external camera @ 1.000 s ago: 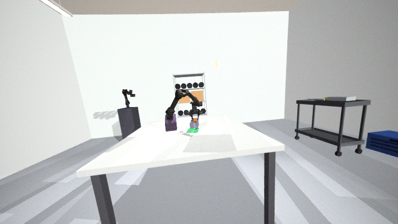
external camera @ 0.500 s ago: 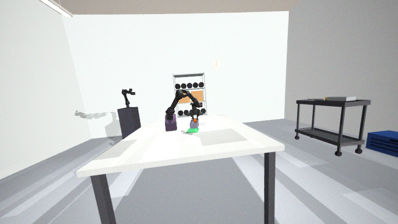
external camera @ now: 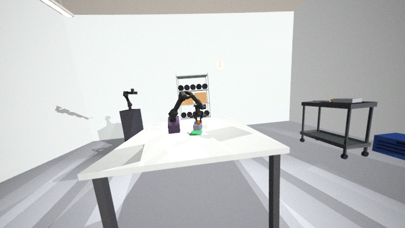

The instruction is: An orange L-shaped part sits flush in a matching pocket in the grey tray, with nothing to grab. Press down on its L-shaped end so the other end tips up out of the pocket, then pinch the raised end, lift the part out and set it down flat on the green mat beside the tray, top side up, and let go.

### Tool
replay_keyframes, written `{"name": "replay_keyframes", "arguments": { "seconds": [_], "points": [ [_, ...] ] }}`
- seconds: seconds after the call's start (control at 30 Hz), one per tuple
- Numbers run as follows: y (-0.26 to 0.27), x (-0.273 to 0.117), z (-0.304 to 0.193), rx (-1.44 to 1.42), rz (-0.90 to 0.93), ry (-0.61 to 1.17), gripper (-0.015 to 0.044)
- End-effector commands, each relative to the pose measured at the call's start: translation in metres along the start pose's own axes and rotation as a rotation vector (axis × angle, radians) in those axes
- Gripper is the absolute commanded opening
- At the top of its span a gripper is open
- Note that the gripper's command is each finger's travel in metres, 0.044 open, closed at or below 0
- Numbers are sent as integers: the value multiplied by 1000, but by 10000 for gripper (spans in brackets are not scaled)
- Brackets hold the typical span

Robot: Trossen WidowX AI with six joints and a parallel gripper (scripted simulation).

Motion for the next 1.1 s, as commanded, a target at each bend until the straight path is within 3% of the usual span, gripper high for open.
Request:
{"name": "replay_keyframes", "arguments": {
  "seconds": [0.0, 1.07],
  "points": [
    [-1, -1, 0, 4, -1, -1, 0],
    [1, -49, 0, -6, 0, 2, 0]
  ]
}}
Point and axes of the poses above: the point midway between the two fingers, 35 mm back from their tips, its own x axis out along the fingers, its own y axis across the jaws, z = x × y, the point moved 2 cm from there along -x, back along the fingers, and after that the axes turned 7 degrees about x, right-handed, at the moved point
